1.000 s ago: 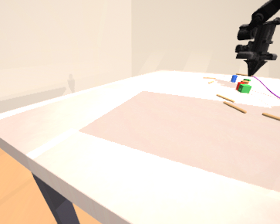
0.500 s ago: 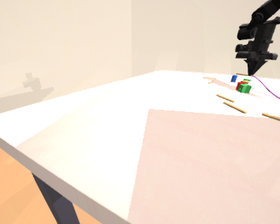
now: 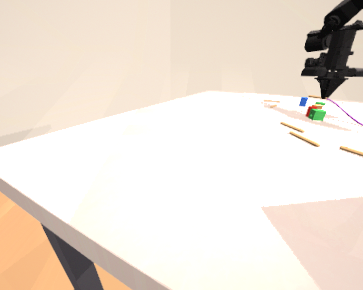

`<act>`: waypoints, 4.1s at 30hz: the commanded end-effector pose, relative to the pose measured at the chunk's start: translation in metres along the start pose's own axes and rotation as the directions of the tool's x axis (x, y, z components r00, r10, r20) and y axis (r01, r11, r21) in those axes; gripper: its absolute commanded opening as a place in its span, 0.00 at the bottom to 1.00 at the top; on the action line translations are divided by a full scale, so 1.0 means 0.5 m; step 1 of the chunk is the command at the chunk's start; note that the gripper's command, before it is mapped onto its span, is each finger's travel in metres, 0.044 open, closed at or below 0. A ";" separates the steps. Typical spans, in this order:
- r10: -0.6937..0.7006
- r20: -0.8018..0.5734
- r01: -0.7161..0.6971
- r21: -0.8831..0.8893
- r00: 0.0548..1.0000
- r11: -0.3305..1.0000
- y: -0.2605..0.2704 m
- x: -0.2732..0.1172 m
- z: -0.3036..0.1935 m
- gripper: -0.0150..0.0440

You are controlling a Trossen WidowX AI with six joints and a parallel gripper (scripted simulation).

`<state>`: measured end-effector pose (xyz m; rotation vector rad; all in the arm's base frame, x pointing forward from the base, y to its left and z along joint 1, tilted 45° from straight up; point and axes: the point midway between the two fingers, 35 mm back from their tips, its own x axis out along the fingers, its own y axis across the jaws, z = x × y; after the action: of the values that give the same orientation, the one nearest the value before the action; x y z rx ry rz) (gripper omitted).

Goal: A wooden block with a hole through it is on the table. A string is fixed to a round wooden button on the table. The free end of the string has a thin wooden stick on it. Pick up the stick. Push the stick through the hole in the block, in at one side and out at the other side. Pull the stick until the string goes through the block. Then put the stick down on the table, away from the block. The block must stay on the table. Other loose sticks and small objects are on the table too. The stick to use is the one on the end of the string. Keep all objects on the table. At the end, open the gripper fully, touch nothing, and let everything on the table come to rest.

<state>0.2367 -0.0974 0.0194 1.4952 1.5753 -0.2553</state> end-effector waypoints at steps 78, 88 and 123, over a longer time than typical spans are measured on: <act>-0.151 -0.060 0.121 0.891 0.987 0.437 0.125 -0.003 -0.168 0.25; -0.169 -0.067 0.117 0.944 0.983 0.308 0.136 -0.003 -0.191 0.25; -0.231 -0.089 0.050 0.984 0.969 -0.168 0.166 -0.004 -0.279 0.25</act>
<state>0.2454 0.0133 0.1285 2.2699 1.3235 -2.1315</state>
